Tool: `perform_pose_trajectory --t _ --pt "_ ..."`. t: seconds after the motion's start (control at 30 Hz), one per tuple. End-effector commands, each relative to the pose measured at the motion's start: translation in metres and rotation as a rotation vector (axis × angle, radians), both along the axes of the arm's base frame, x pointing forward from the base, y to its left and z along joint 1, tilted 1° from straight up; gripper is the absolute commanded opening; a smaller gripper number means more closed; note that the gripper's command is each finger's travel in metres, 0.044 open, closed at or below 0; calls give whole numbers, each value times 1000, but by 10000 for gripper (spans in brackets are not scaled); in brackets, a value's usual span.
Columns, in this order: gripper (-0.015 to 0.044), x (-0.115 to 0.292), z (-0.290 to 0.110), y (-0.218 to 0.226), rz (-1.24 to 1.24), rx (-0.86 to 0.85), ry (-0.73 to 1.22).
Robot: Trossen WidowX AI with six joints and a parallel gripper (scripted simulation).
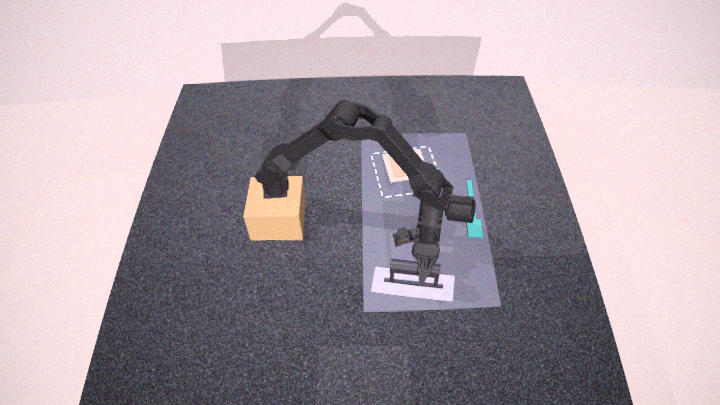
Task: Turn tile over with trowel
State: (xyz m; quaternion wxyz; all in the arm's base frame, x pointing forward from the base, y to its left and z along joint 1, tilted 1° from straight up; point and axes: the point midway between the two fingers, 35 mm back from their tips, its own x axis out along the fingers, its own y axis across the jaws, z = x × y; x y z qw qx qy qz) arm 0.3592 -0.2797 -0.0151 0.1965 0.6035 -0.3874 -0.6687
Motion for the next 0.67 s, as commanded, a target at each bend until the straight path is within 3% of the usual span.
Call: perform_pose_trajectory --t 0.0,0.47,0.63 --pt "300 0 1 1 -2 -3 0" --pt "300 11 41 45 0 4 -1" --pt "300 -21 100 61 4 7 0"
